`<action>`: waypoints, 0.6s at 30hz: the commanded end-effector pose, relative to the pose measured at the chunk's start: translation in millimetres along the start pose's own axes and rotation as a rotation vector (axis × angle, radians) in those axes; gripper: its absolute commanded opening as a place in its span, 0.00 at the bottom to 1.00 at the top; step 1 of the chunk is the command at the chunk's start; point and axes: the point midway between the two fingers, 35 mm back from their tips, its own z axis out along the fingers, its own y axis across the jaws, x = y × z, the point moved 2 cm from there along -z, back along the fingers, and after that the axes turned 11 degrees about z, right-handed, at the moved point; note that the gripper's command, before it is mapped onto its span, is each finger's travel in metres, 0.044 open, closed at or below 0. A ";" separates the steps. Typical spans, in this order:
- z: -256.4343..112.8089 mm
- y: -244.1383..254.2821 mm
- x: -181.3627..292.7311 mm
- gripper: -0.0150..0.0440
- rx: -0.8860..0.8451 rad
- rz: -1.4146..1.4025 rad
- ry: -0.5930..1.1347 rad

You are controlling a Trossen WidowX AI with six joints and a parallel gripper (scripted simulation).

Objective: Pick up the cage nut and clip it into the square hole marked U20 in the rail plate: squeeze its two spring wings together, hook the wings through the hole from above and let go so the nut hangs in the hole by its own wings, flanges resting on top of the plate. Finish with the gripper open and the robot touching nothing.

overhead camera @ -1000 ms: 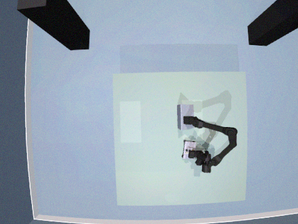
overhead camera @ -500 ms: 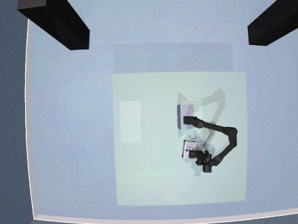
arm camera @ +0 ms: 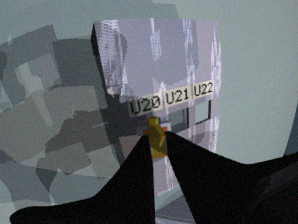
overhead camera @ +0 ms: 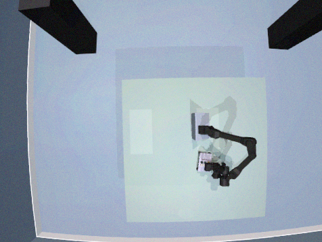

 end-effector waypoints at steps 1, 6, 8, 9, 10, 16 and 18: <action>-0.5 0.6 -0.2 0.30 0.013 0.003 -0.004; -0.5 1.1 -0.1 0.30 0.020 0.003 -0.005; -0.5 1.5 -0.1 0.30 0.025 0.003 -0.006; -0.5 1.7 0.0 0.30 0.028 0.003 -0.007; -0.5 2.0 0.0 0.30 0.031 0.003 -0.007; -0.5 2.7 0.1 0.30 0.041 0.003 -0.009; -0.4 3.1 0.2 0.30 0.046 0.003 -0.010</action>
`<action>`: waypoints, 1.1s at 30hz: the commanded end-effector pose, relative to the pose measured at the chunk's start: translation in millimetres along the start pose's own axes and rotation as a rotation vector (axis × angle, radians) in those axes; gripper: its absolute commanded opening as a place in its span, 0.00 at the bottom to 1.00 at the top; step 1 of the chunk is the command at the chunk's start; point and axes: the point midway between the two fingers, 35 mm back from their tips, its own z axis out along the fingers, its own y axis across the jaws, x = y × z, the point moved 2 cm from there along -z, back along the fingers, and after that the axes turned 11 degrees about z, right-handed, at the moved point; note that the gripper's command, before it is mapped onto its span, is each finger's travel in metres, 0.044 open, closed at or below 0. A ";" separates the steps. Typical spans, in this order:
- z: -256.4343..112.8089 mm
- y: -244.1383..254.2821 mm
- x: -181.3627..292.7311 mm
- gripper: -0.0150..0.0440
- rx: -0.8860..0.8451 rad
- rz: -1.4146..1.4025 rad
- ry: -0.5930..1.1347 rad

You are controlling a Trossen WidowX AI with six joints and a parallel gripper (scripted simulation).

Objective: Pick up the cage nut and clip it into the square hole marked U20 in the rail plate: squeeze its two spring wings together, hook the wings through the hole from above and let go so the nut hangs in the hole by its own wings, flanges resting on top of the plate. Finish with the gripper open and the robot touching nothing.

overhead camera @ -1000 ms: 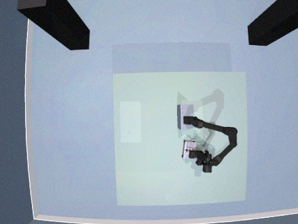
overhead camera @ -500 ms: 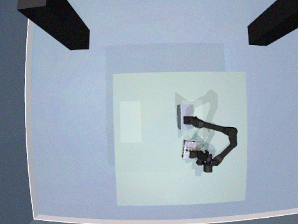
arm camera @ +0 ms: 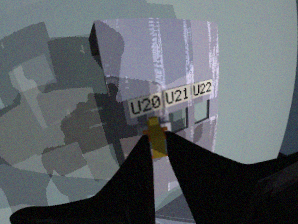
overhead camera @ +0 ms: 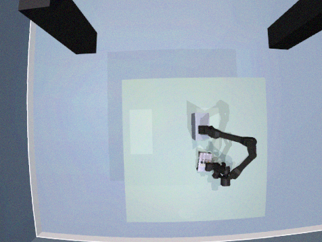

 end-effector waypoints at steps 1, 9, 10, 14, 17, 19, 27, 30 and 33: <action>-0.7 0.7 -0.3 0.30 0.014 0.003 -0.004; -0.6 1.7 -0.2 0.30 0.017 0.003 -0.005; -0.6 1.7 -0.2 0.30 0.017 0.003 -0.005; -0.6 2.4 -0.1 0.30 0.024 0.003 -0.006; -0.7 3.0 0.0 0.30 0.030 0.003 -0.007; -0.7 3.2 0.1 0.30 0.031 0.003 -0.008; -0.8 4.5 0.3 0.30 0.038 0.003 -0.009; -0.8 5.1 0.4 0.30 0.045 0.003 -0.010; -0.8 5.5 0.5 0.30 0.048 0.003 -0.011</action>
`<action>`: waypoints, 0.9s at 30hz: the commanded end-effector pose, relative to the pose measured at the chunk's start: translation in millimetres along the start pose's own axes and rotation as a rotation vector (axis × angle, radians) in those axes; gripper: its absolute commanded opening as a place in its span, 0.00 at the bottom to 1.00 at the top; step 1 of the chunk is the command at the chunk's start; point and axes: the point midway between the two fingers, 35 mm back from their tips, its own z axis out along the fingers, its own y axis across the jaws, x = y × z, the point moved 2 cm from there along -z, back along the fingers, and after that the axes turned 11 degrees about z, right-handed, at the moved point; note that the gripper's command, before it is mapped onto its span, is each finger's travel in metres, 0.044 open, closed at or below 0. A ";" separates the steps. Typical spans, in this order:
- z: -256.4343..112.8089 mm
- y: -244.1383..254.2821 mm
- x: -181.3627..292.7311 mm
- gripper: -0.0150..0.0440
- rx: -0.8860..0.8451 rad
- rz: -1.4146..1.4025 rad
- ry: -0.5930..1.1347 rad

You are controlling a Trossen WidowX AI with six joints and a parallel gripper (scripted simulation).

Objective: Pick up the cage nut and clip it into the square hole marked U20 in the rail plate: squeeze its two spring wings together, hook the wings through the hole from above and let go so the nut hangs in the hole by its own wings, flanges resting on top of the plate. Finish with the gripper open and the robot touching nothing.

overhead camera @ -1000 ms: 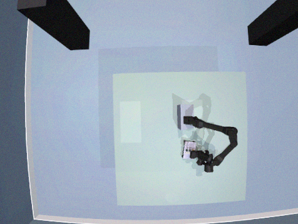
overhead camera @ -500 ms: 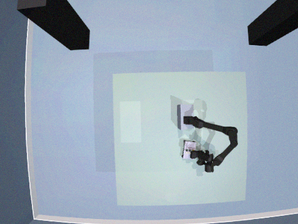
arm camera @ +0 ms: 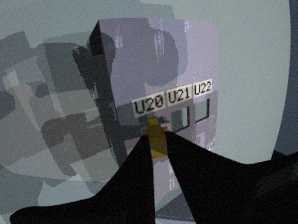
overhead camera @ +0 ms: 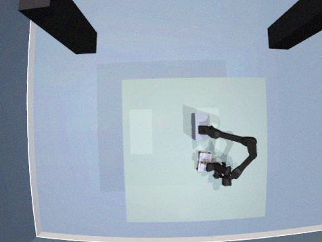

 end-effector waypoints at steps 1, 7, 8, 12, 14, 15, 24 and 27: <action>-0.8 0.3 -0.4 0.30 0.008 0.003 -0.004; -0.9 1.3 -0.2 0.30 0.014 0.003 -0.005; -0.9 1.5 -0.2 0.30 0.016 0.003 -0.005; -0.9 2.2 0.0 0.30 0.025 0.003 -0.007; -0.9 2.4 0.0 0.30 0.025 0.003 -0.007; -1.0 2.6 0.0 0.30 0.026 0.003 -0.007; -1.1 4.3 0.4 0.30 0.041 0.003 -0.010; -1.1 4.5 0.4 0.30 0.042 0.003 -0.010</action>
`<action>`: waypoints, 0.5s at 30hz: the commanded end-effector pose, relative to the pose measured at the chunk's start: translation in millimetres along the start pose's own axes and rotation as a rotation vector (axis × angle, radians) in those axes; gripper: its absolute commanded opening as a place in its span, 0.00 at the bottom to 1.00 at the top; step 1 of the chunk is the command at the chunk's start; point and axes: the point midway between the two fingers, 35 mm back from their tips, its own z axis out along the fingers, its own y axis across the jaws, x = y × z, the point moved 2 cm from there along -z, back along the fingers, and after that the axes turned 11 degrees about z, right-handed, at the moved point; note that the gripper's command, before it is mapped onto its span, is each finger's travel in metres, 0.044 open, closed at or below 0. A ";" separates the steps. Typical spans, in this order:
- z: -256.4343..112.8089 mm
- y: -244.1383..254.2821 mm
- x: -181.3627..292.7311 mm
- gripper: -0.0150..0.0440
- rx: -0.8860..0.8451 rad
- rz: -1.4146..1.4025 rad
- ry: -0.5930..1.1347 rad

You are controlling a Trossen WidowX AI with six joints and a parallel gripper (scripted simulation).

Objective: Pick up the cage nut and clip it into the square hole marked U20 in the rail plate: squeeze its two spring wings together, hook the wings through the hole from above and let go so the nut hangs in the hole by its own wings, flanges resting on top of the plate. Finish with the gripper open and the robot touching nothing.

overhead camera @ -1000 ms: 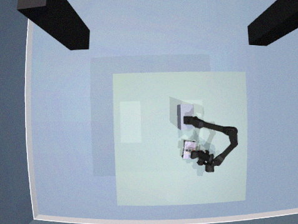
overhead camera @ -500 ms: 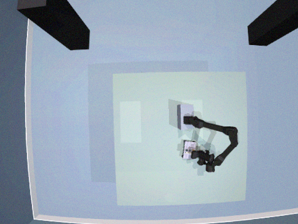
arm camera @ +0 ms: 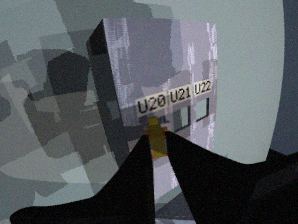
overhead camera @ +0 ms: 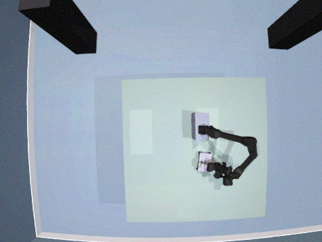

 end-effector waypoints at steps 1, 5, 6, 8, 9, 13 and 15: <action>-0.7 0.2 -0.5 0.30 0.008 0.003 -0.003; -0.7 0.9 -0.3 0.30 0.015 0.003 -0.005; -0.7 1.2 -0.3 0.30 0.018 0.004 -0.005; -0.8 1.8 -0.2 0.30 0.024 0.004 -0.006; -0.8 1.8 -0.1 0.30 0.024 0.004 -0.006; -0.8 2.3 -0.1 0.30 0.026 0.004 -0.007; -0.8 2.5 0.0 0.30 0.027 0.004 -0.007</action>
